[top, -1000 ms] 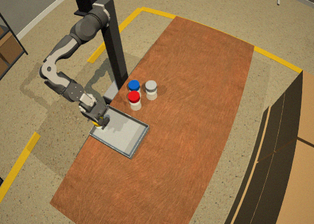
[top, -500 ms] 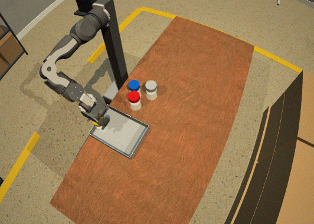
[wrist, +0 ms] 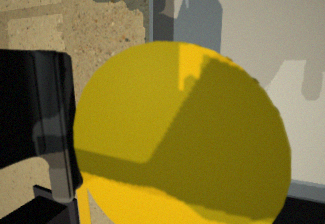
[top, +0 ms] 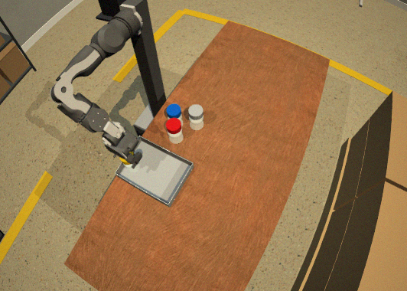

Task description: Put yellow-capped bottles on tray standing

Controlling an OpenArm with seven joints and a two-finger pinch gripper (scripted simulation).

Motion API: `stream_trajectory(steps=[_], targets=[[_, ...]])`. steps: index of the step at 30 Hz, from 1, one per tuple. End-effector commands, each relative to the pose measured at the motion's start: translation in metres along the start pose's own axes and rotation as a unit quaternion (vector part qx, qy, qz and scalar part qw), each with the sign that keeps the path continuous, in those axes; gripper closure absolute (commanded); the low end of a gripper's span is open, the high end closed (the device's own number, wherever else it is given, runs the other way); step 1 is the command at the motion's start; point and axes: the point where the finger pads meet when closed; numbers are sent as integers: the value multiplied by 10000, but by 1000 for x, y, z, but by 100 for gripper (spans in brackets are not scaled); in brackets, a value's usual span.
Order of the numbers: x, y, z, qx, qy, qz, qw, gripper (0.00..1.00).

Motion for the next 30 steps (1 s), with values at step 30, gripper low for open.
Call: stream_trajectory(steps=[30], targets=[[0,-24,0,6,-1,5,10000,48]])
Point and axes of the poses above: the point where the finger pads meet when closed, its own y axis out along the fingers, its own z axis across the jaws, x = y × z, and after that the axes turned 5 degrees about -y, right-handed
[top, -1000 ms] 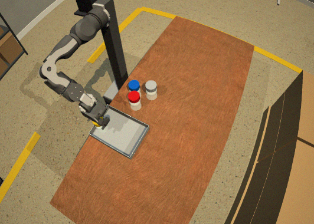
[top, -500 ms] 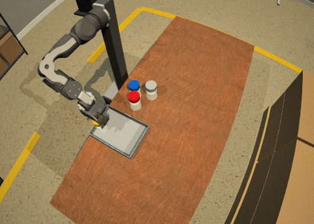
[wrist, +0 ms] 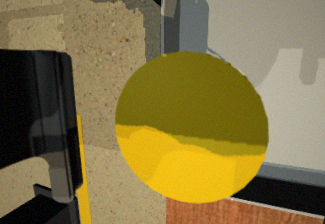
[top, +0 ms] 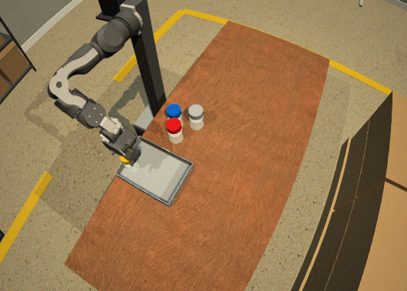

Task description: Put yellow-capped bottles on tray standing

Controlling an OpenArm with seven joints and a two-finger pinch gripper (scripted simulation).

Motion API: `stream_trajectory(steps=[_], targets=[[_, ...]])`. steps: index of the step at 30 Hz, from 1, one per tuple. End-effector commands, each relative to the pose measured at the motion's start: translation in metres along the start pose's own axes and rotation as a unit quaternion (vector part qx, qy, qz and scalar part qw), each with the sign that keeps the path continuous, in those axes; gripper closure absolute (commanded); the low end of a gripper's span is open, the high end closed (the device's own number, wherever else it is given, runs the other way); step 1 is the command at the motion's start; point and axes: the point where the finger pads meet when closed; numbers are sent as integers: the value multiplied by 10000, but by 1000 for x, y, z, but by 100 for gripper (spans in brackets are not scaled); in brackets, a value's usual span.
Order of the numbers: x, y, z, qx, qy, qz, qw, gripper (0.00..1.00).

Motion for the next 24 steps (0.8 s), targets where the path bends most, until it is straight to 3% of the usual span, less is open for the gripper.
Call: stream_trajectory(steps=[1,9,19,24], targets=[[0,-3,-1,-44,4,15,10000,48],[0,-4,-1,-50,4,18,10000,48],[0,-53,0,-28,5,8,10000,48],[0,-53,0,-28,5,8,10000,48]])
Point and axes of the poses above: the point where the finger pads meet when closed, its own y axis out along the fingers, its own z axis across the jaws, x = y × z, and after that the axes turned 5 degrees about -y, right-handed
